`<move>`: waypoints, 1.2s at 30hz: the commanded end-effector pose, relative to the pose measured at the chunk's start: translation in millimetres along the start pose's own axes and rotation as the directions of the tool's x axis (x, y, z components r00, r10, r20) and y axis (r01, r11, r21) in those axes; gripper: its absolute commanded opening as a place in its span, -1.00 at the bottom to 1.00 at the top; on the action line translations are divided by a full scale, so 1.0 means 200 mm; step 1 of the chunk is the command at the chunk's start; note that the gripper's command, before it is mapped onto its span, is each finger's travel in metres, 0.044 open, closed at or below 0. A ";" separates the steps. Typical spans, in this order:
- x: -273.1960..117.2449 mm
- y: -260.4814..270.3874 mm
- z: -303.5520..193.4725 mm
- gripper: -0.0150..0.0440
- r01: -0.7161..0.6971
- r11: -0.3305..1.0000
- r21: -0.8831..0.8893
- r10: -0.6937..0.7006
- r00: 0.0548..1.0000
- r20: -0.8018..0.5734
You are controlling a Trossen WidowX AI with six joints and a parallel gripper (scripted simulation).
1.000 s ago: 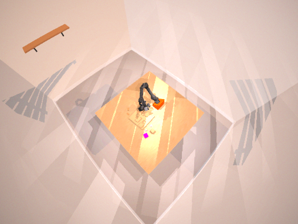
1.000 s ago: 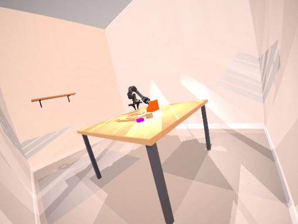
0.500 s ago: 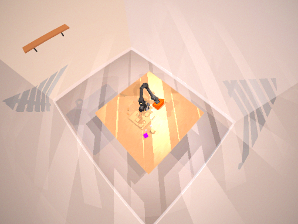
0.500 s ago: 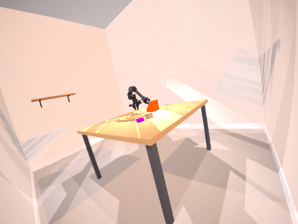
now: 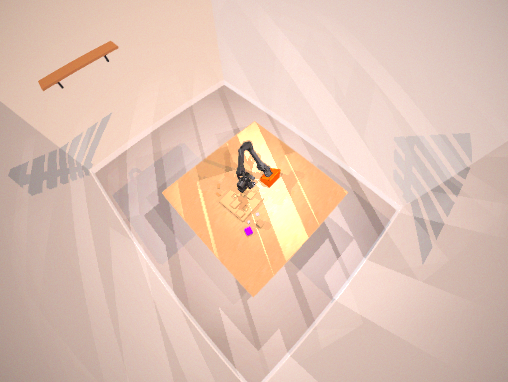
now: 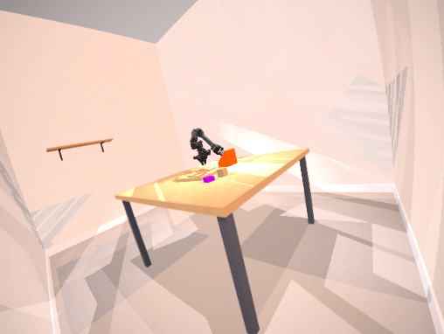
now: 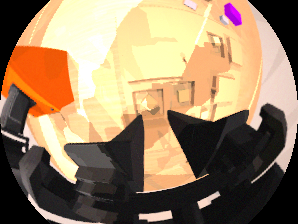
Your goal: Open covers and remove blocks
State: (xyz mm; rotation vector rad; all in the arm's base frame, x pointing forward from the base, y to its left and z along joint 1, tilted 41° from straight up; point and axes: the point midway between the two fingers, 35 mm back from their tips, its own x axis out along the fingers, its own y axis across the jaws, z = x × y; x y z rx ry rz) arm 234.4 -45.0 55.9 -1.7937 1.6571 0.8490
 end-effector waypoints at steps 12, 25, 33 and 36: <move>0.03 0.01 0.00 0.00 -0.003 0.977 -0.211 0.002 1.000 -0.002; 0.06 0.01 0.00 0.00 -0.003 0.925 -0.380 0.002 1.000 -0.002; 0.07 0.01 0.00 0.00 -0.003 0.878 -0.478 0.002 1.000 -0.002; 0.08 0.01 0.00 0.00 -0.003 0.859 -0.513 0.002 1.000 -0.002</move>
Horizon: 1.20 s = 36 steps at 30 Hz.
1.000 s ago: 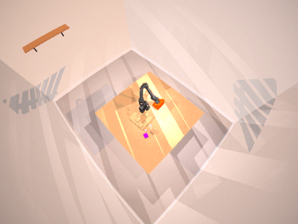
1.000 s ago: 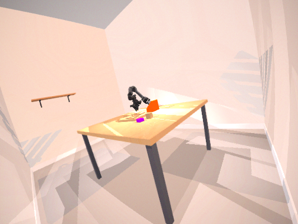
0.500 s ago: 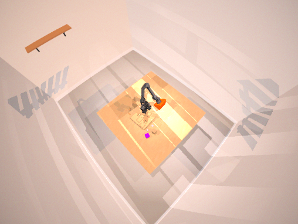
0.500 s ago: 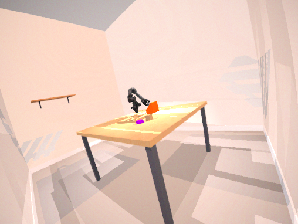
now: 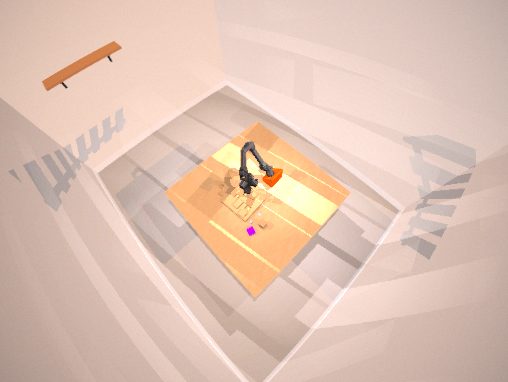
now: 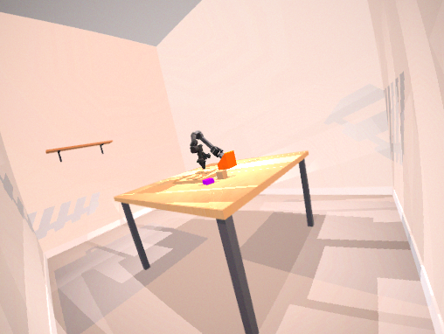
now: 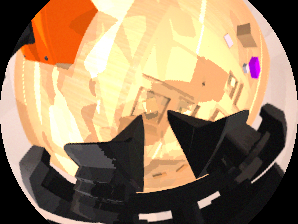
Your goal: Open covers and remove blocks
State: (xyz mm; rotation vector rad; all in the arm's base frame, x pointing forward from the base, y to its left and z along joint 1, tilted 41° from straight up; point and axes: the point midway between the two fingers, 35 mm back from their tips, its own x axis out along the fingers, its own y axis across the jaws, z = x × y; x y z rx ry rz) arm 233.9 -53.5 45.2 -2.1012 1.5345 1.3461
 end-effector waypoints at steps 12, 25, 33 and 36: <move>0.03 0.01 0.00 0.00 -0.006 0.980 -0.197 0.005 1.000 -0.005; 0.03 0.01 0.00 0.00 -0.006 0.979 -0.205 0.005 1.000 -0.005; 0.04 0.01 0.00 0.00 -0.006 0.979 -0.205 0.005 1.000 -0.005; 0.06 0.01 0.00 0.00 -0.006 0.979 -0.205 0.005 1.000 -0.005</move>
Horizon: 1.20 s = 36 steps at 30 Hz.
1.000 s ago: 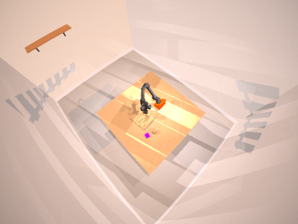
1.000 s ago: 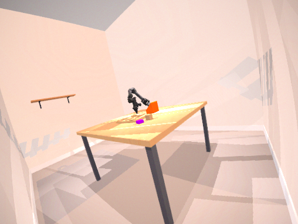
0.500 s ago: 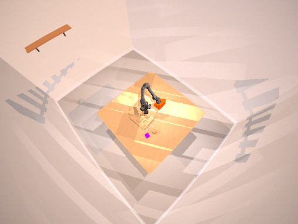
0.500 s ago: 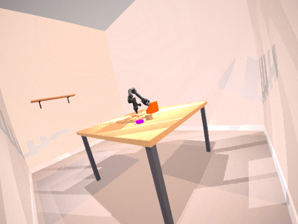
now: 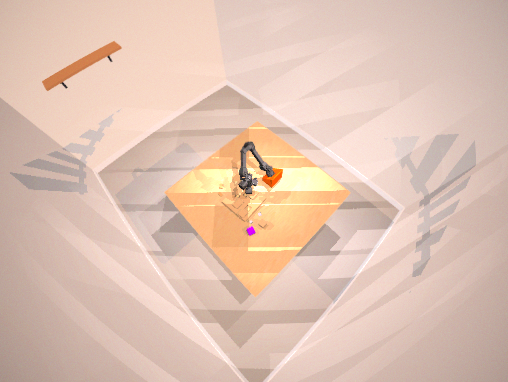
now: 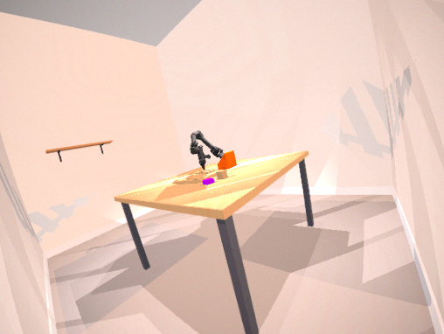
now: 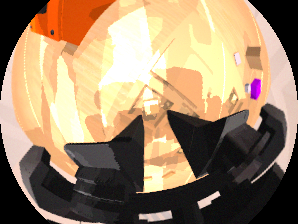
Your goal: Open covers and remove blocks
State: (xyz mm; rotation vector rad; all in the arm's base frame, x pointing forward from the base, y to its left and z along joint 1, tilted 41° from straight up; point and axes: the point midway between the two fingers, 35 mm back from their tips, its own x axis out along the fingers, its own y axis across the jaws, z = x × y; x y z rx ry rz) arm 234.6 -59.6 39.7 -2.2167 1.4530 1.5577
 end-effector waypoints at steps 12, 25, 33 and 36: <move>0.08 0.00 0.00 0.00 -0.006 1.000 -0.005 0.006 1.000 -0.003; 0.10 0.01 0.00 0.00 -0.007 1.000 -0.005 0.007 1.000 -0.003; 0.12 0.01 0.00 0.00 -0.007 1.000 -0.005 0.007 1.000 -0.004; 0.14 0.01 0.00 0.00 -0.007 1.000 -0.005 0.007 1.000 -0.004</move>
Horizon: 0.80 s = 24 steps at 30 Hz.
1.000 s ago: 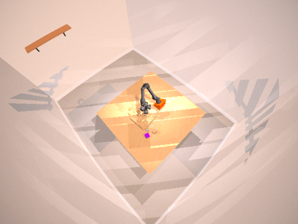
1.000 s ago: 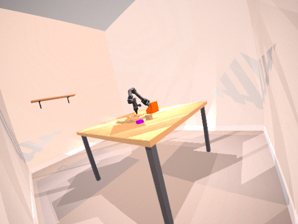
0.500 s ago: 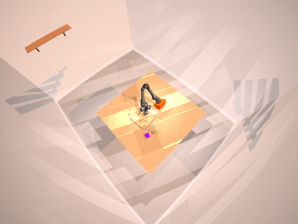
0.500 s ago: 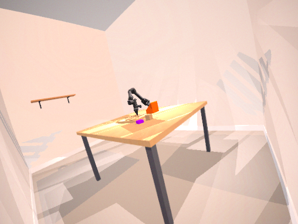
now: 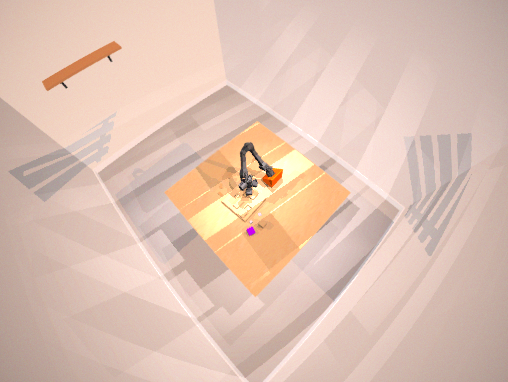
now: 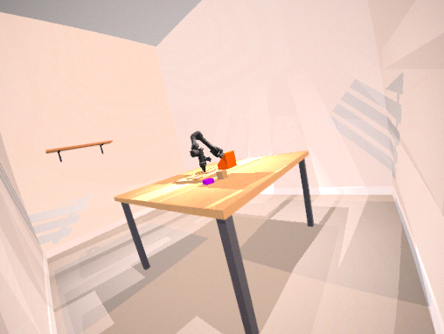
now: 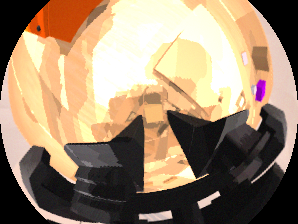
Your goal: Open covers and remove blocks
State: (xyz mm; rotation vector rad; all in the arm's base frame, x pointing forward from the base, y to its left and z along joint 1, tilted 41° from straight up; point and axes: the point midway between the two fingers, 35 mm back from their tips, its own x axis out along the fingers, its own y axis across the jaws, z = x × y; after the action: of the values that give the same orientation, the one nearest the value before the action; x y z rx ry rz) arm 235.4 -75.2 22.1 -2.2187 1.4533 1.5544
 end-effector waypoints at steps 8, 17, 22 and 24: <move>0.04 0.01 0.00 0.00 -0.008 1.000 -0.007 0.008 1.000 -0.002; 0.03 0.00 0.00 -0.16 -0.001 1.000 0.000 0.001 1.000 0.000; 0.03 0.00 0.00 -0.22 -0.001 1.000 0.000 0.001 1.000 0.000; 0.03 0.00 0.00 -0.22 -0.001 1.000 0.000 0.001 1.000 0.000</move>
State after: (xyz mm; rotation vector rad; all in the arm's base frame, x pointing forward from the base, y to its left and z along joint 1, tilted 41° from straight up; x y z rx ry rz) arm 235.1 -79.4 17.1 -2.2178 1.4548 1.5563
